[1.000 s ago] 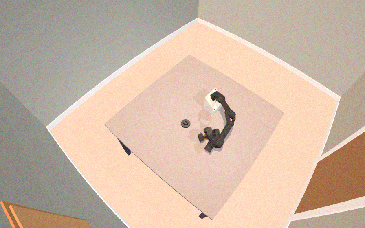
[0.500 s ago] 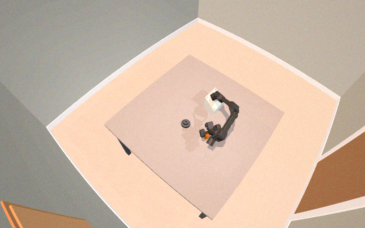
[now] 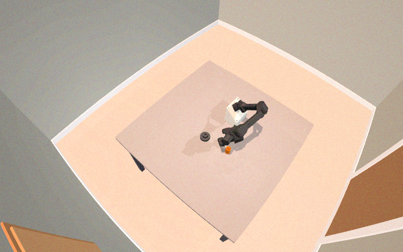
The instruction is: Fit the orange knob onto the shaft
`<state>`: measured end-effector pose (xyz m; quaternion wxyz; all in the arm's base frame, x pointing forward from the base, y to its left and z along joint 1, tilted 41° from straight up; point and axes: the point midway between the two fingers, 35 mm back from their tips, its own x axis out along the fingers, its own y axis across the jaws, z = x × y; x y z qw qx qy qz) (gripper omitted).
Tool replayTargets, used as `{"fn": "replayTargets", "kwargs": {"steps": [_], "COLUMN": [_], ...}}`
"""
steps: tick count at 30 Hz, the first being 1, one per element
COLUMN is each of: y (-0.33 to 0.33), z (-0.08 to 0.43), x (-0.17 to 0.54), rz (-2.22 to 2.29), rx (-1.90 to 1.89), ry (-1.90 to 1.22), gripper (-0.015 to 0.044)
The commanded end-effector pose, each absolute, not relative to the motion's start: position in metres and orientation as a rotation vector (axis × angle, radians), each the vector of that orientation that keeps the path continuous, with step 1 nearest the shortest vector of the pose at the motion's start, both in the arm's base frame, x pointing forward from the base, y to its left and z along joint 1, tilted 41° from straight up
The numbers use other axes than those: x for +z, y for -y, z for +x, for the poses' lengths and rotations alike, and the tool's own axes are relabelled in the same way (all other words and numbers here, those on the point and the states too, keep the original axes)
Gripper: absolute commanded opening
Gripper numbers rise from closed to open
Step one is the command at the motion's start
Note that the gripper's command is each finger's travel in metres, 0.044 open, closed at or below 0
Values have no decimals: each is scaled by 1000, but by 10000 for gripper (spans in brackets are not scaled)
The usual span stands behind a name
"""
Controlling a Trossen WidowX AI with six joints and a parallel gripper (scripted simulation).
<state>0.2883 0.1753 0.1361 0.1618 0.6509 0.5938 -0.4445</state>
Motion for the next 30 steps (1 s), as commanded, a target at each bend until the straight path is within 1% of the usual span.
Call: {"fn": "replayTargets", "kwargs": {"steps": [1,5,10,14,23,28,30], "y": [-177,-177,-177,-177,-177,-175,-175], "z": [287,287,287,287,287,286,286], "x": [136,136,136,136,136,135,135], "rz": [1865,1830,1545,1287,663,444,414], "rx": [-1245,-1178,-693,-314,449,676,706], "ry": [-1717,-1736,-1819,-1824,-1654,-1549,-1532], "gripper": [440,440,440,440,440,440,440]}}
